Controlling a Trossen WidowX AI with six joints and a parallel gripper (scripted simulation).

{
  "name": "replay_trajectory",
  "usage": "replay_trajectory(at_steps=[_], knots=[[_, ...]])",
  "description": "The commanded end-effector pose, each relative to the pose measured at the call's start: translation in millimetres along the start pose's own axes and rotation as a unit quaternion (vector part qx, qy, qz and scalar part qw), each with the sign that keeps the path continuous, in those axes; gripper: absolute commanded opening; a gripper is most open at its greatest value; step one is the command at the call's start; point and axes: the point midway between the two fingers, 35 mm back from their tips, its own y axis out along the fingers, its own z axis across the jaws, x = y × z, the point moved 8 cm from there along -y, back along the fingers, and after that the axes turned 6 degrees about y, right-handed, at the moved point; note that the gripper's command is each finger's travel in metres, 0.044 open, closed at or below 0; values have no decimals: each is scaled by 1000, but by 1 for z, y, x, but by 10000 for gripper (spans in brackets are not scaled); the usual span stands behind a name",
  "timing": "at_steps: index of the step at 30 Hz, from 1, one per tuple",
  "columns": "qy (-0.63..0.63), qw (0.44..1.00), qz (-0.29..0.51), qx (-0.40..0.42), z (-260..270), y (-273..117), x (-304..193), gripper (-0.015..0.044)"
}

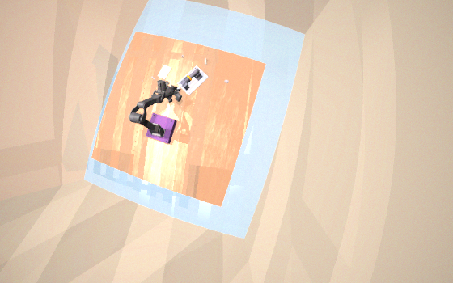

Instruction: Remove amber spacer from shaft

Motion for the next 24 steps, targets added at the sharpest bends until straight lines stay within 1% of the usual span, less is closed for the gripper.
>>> replay_trajectory(at_steps=[1,24], knots=[[1,1000,1,2,0,-1,1,0],[1,1000,0,2,0,-2,2,0]])
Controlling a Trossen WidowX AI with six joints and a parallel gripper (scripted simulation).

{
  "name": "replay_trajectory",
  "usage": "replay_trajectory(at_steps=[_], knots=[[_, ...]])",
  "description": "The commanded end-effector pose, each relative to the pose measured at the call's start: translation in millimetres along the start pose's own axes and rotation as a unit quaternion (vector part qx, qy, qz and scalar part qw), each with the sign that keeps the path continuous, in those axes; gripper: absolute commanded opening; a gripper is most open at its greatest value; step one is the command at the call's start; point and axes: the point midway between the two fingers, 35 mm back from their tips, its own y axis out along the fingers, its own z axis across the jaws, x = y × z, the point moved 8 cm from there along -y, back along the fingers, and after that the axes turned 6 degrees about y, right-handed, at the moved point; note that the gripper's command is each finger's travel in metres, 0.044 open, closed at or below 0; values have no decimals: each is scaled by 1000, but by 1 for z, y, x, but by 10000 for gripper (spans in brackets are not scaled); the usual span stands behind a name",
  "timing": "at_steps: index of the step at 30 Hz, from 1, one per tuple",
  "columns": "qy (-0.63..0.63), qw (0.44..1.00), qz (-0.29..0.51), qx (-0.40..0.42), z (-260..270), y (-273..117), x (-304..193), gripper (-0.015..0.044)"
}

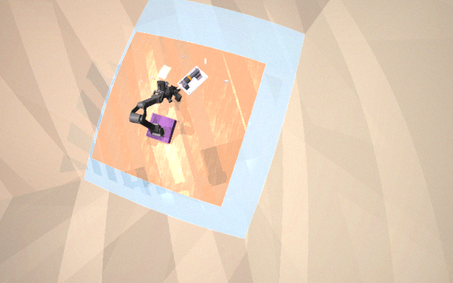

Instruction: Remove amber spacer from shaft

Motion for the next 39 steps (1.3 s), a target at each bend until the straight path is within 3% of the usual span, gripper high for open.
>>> replay_trajectory(at_steps=[1,39], knots=[[1,1000,1,2,0,-1,1,0],[1,1000,0,2,0,-4,3,0]])
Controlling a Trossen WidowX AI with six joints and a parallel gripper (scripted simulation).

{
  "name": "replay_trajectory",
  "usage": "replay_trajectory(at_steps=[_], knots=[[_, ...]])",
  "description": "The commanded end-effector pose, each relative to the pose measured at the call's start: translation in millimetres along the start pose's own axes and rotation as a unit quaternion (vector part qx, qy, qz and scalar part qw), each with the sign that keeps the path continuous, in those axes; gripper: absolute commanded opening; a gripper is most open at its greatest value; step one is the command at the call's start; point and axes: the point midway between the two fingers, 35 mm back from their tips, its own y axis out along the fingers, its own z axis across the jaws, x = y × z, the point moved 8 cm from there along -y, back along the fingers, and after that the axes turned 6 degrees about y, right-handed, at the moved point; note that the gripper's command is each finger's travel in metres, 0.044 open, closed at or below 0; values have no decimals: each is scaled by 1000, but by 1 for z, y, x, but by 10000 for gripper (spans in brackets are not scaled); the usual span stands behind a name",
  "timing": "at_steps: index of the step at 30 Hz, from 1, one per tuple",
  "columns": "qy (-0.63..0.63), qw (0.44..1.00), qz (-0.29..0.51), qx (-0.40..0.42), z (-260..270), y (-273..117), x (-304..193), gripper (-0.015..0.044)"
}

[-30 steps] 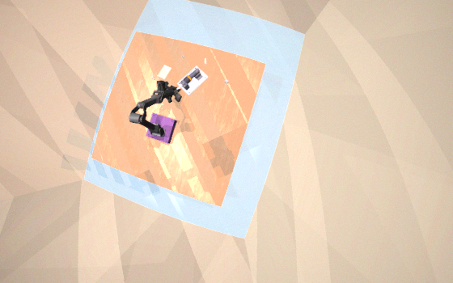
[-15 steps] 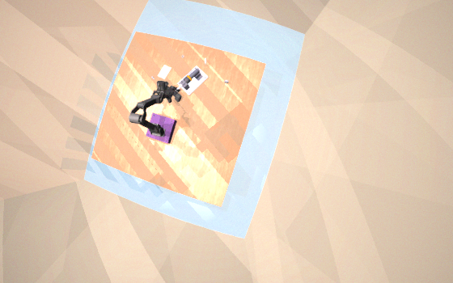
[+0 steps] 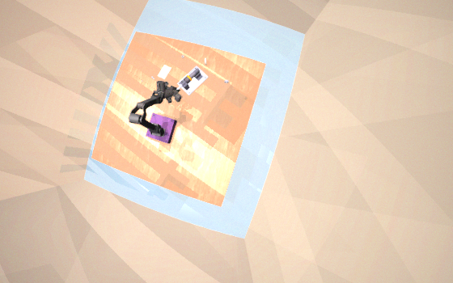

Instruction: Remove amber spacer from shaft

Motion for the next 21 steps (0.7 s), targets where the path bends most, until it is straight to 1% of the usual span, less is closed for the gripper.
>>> replay_trajectory(at_steps=[1,21], knots=[[1,1000,1,2,0,-1,1,0],[1,1000,0,2,0,-2,2,0]])
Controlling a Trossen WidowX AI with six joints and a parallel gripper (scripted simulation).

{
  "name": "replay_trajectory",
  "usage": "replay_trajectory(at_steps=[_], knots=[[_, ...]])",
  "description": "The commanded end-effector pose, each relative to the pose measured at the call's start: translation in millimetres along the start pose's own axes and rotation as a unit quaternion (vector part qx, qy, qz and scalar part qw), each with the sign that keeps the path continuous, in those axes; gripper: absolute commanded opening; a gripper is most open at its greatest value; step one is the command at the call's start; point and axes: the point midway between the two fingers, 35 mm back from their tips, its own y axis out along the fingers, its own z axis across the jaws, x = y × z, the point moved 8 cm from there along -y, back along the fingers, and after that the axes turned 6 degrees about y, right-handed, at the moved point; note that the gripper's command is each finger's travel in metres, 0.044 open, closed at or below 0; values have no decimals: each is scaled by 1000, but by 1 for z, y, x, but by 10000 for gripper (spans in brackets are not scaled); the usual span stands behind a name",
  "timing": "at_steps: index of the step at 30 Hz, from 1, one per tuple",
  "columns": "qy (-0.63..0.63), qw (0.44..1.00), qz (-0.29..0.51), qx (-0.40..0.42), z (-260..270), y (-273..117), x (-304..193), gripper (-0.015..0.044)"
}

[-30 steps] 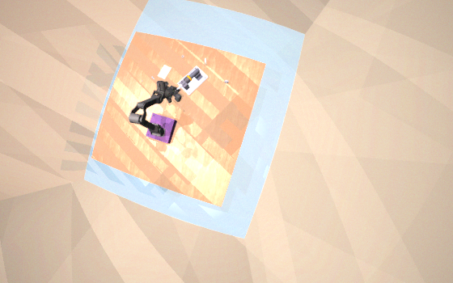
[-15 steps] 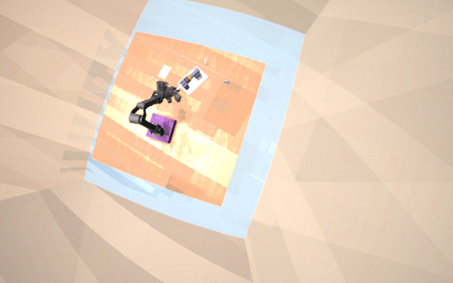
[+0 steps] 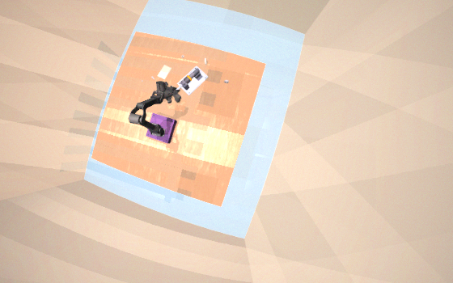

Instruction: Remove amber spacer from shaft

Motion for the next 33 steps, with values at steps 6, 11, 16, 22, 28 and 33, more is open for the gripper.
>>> replay_trajectory(at_steps=[6,11,16,22,28,33], knots=[[1,1000,1,2,0,-1,1,0],[1,1000,1,2,0,-1,1,0],[1,1000,1,2,0,-2,2,0],[1,1000,0,2,0,-2,2,0],[1,1000,0,2,0,-3,3,0],[1,1000,0,2,0,-3,3,0]])
